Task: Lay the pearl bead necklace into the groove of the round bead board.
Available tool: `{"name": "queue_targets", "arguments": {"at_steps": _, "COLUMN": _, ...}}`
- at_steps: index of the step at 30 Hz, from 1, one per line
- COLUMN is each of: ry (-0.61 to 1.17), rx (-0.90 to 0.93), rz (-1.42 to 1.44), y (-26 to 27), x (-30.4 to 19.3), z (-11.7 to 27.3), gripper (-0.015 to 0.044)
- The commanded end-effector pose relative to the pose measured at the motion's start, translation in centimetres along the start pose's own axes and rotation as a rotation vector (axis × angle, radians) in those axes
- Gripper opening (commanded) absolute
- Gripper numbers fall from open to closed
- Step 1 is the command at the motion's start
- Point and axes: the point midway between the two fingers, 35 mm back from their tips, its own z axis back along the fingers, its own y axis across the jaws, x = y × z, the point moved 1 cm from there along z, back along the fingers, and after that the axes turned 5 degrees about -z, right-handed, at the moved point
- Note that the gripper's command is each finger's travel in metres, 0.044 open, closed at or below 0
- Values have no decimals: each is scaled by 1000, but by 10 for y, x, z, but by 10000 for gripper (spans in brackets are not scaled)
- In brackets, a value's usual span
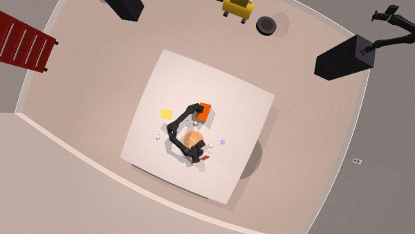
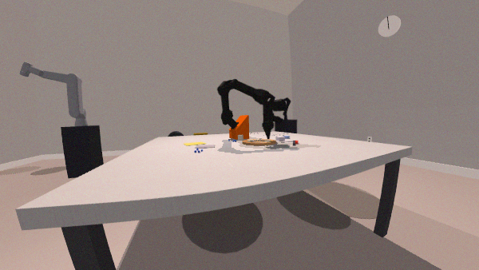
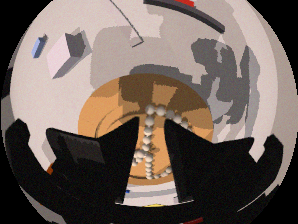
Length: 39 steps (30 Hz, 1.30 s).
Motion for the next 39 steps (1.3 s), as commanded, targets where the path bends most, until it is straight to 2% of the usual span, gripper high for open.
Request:
{"name": "queue_targets", "arguments": {"at_steps": 1, "ry": 10, "rx": 0, "rz": 7, "y": 1, "x": -3, "z": -9, "gripper": 120}}
{"name": "queue_targets", "arguments": {"at_steps": 8, "ry": 10, "rx": 0, "rz": 7, "y": 1, "x": -3, "z": -11, "gripper": 120}}
{"name": "queue_targets", "arguments": {"at_steps": 13, "ry": 5, "rx": 2, "rz": 2, "y": 1, "x": -2, "z": -9, "gripper": 0}}
{"name": "queue_targets", "arguments": {"at_steps": 39, "ry": 5, "rx": 2, "rz": 2, "y": 1, "x": -2, "z": -9, "gripper": 0}}
